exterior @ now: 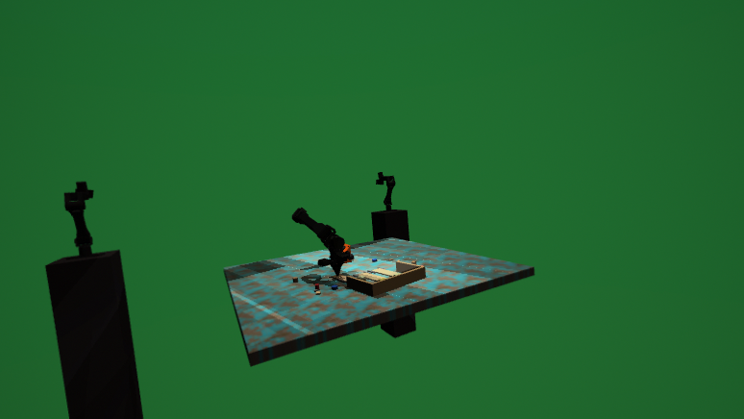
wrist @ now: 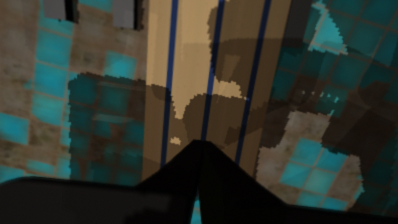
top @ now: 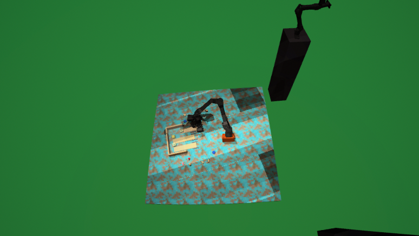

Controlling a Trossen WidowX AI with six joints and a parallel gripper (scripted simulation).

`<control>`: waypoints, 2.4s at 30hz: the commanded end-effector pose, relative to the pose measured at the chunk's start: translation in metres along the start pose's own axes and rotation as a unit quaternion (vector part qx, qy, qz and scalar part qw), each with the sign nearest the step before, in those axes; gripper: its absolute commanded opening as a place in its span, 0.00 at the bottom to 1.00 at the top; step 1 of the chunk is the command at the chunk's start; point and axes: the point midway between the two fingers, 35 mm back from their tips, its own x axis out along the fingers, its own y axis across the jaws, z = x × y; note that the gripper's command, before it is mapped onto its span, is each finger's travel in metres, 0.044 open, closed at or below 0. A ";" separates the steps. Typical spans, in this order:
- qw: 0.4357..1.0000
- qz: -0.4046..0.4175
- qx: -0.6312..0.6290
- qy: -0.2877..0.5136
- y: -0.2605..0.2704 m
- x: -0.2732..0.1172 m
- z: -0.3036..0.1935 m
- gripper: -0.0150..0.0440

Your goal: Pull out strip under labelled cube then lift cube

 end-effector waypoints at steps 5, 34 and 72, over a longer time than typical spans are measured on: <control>1.000 0.002 -0.003 0.014 0.001 0.007 -0.019 0.25; 1.000 0.002 -0.004 0.015 0.000 0.006 -0.063 0.25; 1.000 0.002 -0.004 0.015 -0.001 0.006 -0.076 0.25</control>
